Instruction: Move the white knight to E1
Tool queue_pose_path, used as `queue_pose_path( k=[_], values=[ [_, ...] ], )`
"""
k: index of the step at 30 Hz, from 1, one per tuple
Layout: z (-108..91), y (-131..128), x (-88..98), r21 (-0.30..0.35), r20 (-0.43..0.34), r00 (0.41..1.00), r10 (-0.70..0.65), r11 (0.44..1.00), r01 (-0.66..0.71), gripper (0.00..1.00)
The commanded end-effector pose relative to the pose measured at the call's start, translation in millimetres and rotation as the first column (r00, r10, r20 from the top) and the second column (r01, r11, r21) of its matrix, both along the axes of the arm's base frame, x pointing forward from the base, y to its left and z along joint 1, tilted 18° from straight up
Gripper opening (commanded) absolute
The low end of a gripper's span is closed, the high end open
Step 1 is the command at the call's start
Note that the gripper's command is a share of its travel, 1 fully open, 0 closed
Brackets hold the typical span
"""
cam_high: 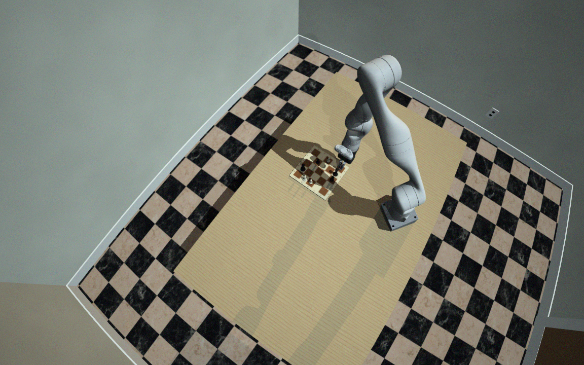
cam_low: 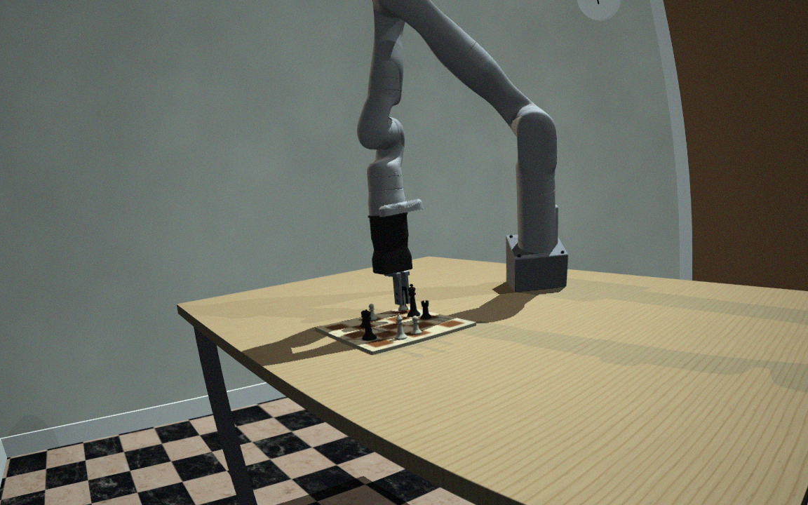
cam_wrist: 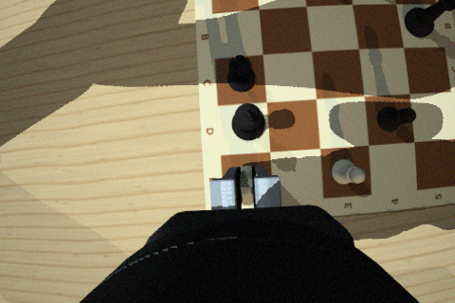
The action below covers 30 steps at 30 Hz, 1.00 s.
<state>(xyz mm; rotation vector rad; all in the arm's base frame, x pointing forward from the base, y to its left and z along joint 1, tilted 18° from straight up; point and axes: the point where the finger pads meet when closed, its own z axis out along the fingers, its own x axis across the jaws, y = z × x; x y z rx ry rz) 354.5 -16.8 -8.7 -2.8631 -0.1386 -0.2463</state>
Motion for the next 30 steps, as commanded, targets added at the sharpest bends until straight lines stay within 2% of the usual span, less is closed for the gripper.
queue_pose_path(
  k=[1,30],
  values=[
    [0.4,-0.4,0.3,-0.001,0.001,1.0,0.0,1.0,0.0,0.0],
    [-3.8,0.8,1.0,-0.001,0.001,1.0,0.0,1.0,0.0,0.0]
  ],
)
